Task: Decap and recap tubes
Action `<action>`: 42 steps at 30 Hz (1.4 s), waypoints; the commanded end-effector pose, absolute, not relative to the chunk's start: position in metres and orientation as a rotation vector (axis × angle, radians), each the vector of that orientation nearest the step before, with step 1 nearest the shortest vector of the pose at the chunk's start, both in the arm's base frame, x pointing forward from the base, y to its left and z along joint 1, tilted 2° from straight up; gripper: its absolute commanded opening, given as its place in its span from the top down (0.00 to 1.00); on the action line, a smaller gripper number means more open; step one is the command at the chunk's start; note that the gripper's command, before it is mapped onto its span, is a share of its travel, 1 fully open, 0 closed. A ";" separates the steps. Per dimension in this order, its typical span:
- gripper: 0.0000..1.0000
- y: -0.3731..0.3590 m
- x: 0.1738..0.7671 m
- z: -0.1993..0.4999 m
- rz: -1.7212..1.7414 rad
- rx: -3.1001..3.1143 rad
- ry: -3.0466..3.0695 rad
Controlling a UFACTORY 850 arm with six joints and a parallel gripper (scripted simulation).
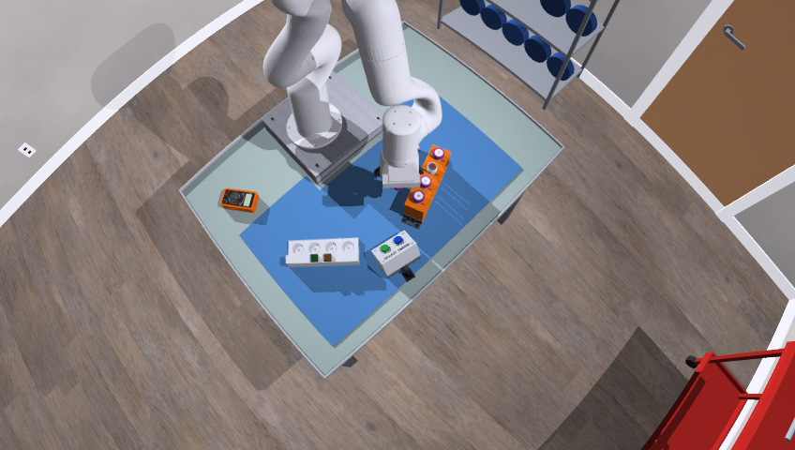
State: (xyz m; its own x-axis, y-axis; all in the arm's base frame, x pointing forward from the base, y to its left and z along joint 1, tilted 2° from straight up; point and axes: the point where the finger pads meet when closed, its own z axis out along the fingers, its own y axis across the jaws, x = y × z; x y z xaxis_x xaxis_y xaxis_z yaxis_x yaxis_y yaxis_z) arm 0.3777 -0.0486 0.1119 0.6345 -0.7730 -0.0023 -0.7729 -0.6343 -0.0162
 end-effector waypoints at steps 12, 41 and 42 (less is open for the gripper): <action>1.00 -0.161 0.342 0.108 0.006 -2.807 1.323; 1.00 -0.285 0.302 0.083 0.006 -2.808 1.323; 1.00 -0.284 0.302 0.078 0.006 -2.808 1.323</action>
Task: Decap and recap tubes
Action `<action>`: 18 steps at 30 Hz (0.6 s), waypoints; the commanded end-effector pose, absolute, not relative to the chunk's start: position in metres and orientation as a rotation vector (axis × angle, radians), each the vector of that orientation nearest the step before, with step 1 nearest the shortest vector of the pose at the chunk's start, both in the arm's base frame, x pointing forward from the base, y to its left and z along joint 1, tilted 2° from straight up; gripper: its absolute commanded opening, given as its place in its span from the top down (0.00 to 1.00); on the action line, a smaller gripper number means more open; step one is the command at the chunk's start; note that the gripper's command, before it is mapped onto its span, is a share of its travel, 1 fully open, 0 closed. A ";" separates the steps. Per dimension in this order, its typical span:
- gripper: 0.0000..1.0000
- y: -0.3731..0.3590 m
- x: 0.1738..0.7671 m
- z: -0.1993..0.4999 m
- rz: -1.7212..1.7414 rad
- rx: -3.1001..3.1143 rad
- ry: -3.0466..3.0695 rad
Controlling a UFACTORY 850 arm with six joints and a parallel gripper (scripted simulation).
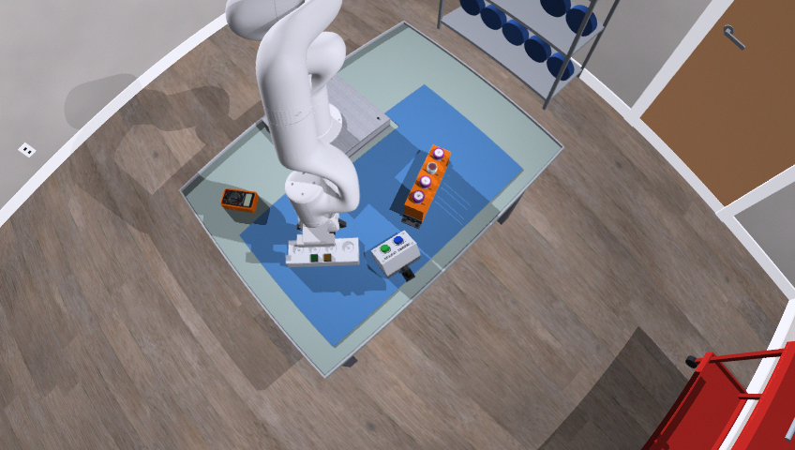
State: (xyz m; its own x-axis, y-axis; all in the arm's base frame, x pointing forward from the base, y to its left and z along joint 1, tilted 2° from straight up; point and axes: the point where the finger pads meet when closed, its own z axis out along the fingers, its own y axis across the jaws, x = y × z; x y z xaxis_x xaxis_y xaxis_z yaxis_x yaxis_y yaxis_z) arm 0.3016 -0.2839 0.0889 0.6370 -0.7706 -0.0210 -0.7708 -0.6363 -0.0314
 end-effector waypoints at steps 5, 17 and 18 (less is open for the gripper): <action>1.00 -0.284 0.303 0.063 0.006 -2.808 1.323; 1.00 -0.282 0.304 0.003 0.006 -2.808 1.323; 1.00 -0.282 0.304 -0.002 0.006 -2.808 1.323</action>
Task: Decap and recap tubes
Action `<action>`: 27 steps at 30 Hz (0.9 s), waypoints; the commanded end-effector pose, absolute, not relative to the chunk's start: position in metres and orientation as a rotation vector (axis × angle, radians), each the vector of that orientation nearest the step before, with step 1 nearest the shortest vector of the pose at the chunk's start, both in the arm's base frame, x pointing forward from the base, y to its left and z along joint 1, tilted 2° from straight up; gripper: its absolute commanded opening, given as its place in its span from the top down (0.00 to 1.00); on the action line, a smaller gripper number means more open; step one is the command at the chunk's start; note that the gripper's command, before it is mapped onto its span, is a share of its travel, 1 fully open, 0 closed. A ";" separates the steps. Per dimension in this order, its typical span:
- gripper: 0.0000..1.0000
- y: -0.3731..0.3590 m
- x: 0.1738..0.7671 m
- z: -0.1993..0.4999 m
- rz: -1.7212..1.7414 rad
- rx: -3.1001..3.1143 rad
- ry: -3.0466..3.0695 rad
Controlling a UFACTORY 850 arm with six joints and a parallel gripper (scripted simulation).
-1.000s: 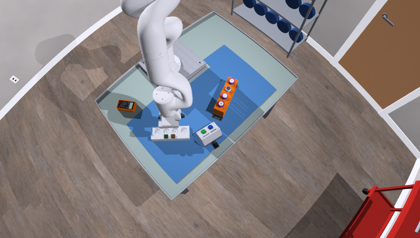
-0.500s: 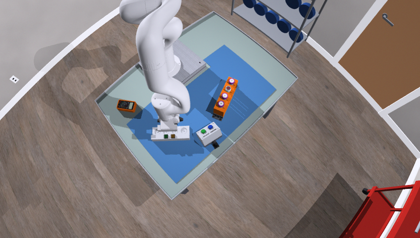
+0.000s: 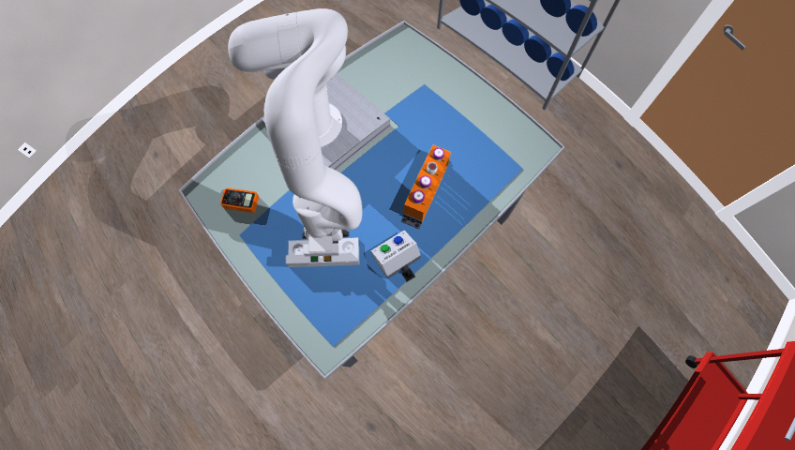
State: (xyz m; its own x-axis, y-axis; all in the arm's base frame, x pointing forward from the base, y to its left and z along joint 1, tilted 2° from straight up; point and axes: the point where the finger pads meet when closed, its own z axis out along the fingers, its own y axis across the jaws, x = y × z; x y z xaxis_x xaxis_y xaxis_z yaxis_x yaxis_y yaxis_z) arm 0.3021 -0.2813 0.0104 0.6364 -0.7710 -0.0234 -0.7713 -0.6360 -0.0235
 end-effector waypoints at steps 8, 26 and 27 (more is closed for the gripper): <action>1.00 -0.281 0.304 -0.025 0.006 -2.808 1.323; 1.00 -0.281 0.304 -0.029 0.006 -2.808 1.323; 1.00 -0.280 0.304 -0.029 0.006 -2.808 1.323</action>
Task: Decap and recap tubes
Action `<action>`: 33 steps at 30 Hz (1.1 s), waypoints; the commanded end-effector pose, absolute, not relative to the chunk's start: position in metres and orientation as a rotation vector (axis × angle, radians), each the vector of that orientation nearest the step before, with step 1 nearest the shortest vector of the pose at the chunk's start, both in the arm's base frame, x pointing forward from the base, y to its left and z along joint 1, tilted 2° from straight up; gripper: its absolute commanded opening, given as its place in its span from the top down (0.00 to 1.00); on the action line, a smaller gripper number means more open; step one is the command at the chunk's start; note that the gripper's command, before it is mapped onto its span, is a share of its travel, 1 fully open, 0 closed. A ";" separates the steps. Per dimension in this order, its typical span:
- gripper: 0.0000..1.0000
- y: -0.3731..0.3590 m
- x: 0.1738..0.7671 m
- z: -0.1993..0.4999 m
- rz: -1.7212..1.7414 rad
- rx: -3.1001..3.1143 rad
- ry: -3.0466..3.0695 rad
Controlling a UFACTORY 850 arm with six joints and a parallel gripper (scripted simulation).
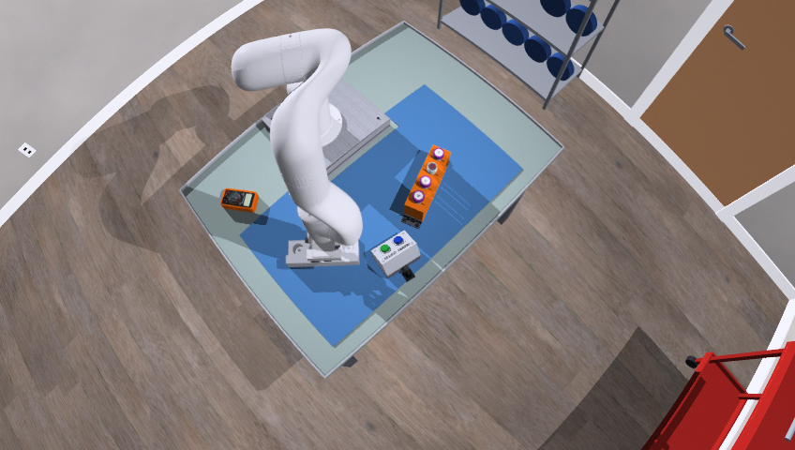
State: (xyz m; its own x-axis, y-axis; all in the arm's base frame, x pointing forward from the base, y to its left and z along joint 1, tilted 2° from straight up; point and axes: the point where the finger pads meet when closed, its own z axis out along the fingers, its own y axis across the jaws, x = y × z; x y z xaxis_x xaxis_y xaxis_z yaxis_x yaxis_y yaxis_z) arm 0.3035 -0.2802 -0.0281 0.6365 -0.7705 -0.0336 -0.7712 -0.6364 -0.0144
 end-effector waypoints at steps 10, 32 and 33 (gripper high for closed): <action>1.00 -0.280 0.304 -0.034 0.006 -2.808 1.323; 0.54 -0.280 0.304 -0.035 0.006 -2.808 1.323; 0.54 -0.280 0.304 -0.035 0.006 -2.808 1.323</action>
